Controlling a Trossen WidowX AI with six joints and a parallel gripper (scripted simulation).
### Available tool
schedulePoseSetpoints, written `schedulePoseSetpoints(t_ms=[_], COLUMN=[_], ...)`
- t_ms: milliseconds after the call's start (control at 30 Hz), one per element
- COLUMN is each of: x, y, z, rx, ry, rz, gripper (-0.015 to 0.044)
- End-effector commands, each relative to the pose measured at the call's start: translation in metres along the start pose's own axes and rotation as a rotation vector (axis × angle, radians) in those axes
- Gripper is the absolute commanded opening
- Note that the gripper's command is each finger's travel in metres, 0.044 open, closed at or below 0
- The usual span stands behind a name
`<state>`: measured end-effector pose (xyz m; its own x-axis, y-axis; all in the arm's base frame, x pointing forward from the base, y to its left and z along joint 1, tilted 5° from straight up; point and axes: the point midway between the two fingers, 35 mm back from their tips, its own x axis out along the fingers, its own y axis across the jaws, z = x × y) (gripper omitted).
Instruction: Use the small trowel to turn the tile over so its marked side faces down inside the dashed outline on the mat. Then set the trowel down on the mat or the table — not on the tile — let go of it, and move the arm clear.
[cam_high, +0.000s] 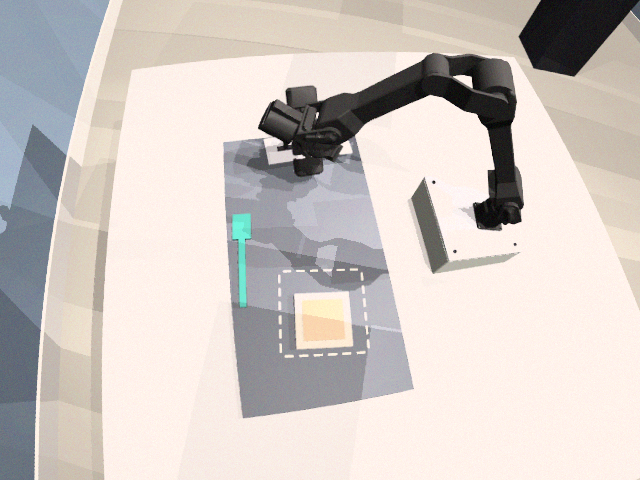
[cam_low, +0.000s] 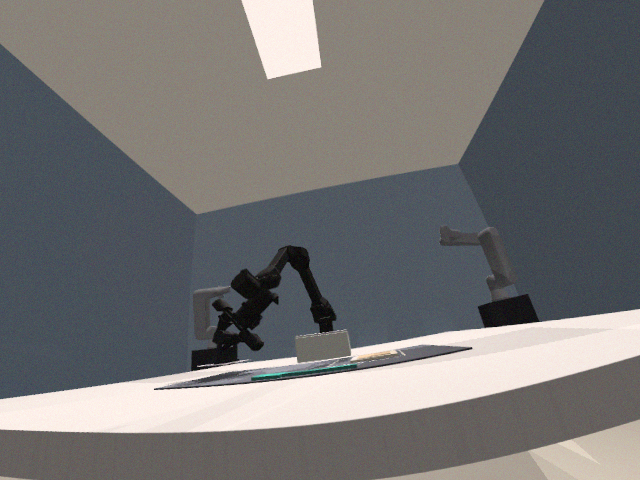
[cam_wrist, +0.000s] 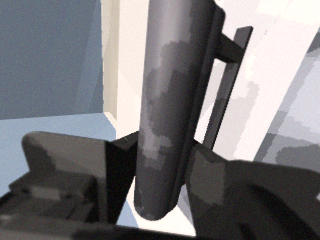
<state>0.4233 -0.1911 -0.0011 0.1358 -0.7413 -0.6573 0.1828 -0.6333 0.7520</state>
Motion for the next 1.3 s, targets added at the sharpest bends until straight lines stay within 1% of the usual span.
schedulePoseSetpoints(t_ms=[0, 567, 933, 967, 1267], x=[0.004, 0.02, 0.02, 0.02, 0.019], y=[-0.004, -0.023, -0.023, -0.023, -0.023], z=[0.001, 0.001, 0.001, 0.001, 0.001], rx=[0.0, 0.006, 0.006, 0.006, 0.006], ry=[-0.006, -0.006, -0.006, -0.006, -0.006], rz=[0.006, 0.007, 0.007, 0.007, 0.006], gripper=[0.0, 0.0, 0.0289, 0.03, 0.03])
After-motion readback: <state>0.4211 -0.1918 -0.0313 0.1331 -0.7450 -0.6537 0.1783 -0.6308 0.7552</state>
